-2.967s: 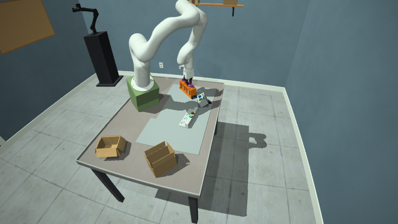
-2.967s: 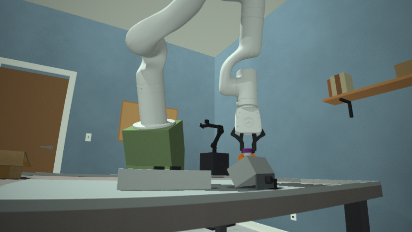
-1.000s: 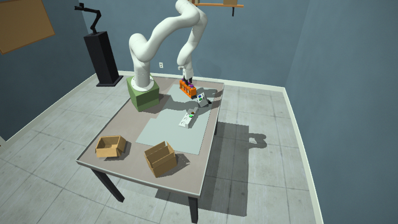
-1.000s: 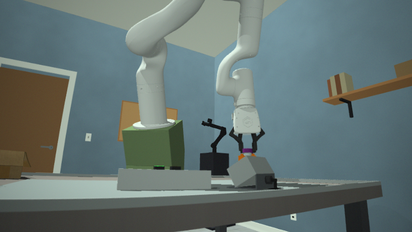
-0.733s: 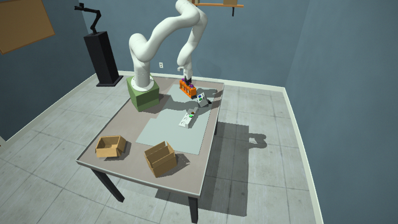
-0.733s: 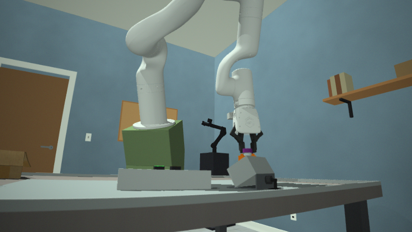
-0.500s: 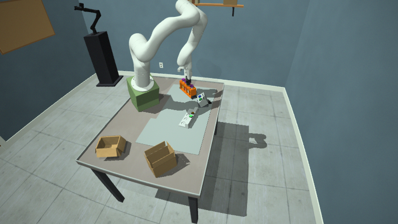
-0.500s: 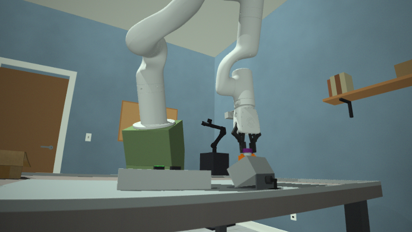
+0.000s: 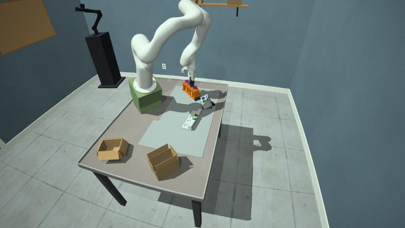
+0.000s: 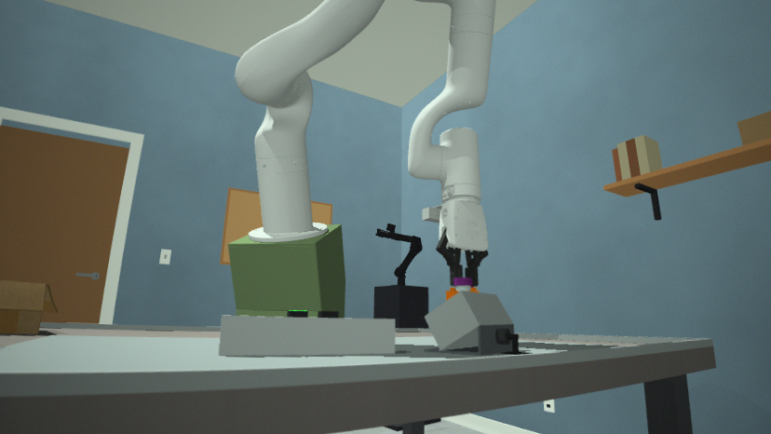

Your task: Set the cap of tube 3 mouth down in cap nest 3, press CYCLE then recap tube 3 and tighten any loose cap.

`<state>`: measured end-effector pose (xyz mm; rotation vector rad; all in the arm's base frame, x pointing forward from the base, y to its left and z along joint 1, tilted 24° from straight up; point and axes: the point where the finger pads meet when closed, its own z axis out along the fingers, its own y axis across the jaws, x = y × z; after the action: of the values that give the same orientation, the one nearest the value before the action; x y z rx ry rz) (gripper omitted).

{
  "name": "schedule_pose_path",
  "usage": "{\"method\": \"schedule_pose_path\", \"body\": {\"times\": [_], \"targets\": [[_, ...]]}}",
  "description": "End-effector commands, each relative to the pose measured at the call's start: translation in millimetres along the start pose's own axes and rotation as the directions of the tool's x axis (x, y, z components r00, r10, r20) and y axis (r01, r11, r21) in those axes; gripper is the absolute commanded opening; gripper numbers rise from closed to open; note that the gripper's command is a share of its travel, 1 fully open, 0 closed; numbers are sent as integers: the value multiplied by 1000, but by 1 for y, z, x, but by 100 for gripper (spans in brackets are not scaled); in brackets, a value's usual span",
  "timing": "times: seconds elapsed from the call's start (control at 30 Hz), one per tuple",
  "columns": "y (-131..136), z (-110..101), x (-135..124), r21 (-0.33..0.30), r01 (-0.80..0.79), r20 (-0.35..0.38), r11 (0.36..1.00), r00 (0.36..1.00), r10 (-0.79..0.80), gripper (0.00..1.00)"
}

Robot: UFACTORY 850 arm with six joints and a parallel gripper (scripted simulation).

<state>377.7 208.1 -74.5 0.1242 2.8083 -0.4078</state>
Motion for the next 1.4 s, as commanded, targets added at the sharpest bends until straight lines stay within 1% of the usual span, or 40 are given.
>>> {"method": "schedule_pose_path", "body": {"times": [0.0, 0.07, 0.2, 0.33, 0.37, 0.47, 0.53, 0.67, 0.7, 0.73, 0.83, 0.87, 0.93, 0.97, 1.0, 1.03, 1.1, 1.23, 1.27, 1.3, 1.37], "targets": [[0, 0, 0, 3, 1, 0, 1000, 1000, -1, 0], [0, 0, 0, 3, 1, 0, 1000, 1000, -1, 0], [0, 0, -1, 3, -198, 0, 980, 980, 198, 0], [0, 0, -1, 3, -382, 1, 924, 924, 382, 0], [0, 0, -1, 3, -389, 1, 921, 921, 389, 0], [0, 0, -1, 3, -517, 1, 856, 856, 517, 0], [0, 0, -1, 3, -517, 1, 856, 856, 517, 0], [0, 0, -1, 2, -681, 2, 732, 732, 681, 0], [0, 0, -1, 4, -708, 1, 706, 706, 708, 0], [0, 0, -1, 2, -717, 2, 697, 697, 717, 0], [0, 0, -1, 4, -805, 2, 594, 594, 805, 0], [0, 0, -1, 2, -813, 2, 582, 582, 813, 0], [0, 0, -1, 2, -866, 2, 500, 500, 866, 0], [0, 0, -1, 4, -884, 2, 467, 467, 884, 0], [0, 0, -1, 1, -891, 2, 454, 454, 891, 0], [0, 0, -1, 1, -912, 2, 409, 409, 912, 0], [0, 0, -1, 1, -912, 2, 409, 409, 912, 0], [0, 1, -1, 1, -976, 2, 220, 220, 976, 0], [0, 1, -1, 3, -983, 3, 181, 181, 983, 0], [0, 1, -1, 1, -985, 3, 171, 171, 985, 0], [0, 1, -1, 2, -997, 3, 76, 76, 997, 0]]}}
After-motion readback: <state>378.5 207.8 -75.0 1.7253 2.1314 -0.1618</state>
